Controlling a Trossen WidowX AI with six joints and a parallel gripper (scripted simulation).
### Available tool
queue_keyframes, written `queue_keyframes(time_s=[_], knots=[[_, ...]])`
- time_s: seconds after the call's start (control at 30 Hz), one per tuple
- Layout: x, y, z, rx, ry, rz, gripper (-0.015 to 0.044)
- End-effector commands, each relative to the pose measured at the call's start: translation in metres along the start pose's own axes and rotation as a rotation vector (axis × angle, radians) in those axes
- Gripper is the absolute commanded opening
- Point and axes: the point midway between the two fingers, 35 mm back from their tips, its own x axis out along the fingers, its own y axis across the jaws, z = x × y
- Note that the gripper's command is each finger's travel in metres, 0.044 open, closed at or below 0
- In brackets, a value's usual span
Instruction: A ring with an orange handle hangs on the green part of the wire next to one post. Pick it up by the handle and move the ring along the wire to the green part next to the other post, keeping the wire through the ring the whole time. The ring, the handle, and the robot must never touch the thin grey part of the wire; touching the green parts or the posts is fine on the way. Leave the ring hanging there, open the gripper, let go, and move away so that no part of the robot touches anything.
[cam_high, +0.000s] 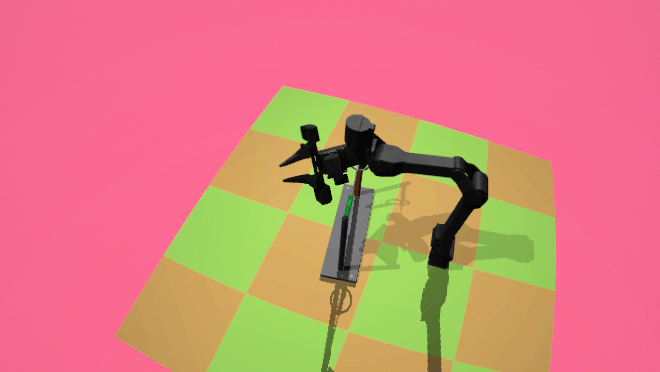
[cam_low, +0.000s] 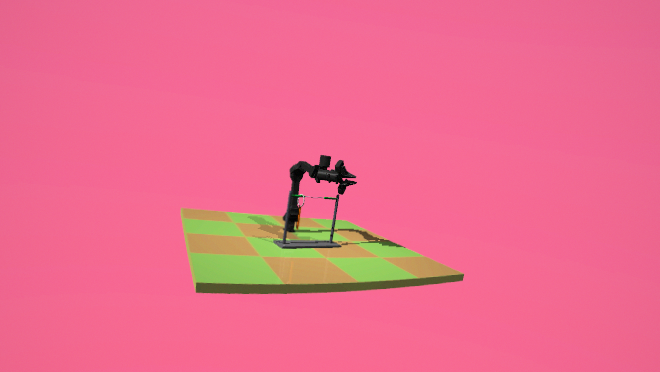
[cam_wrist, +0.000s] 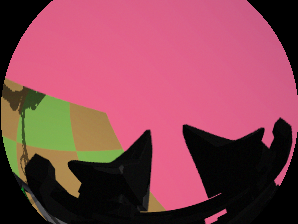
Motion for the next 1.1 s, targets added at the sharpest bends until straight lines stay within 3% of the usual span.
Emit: queue_keyframes(time_s=[0.0,0.37,0.8,1.07], knots=[[-0.027,-0.020,-0.031,0.080,0.102,-0.072,0.0160],[-0.128,-0.061,-0.119,0.344,0.385,-0.331,0.0160],[-0.278,-0.071,-0.188,0.656,0.636,-0.740,0.0160],[-0.294,-0.004,-0.221,0.729,0.639,-0.671,0.0160]])
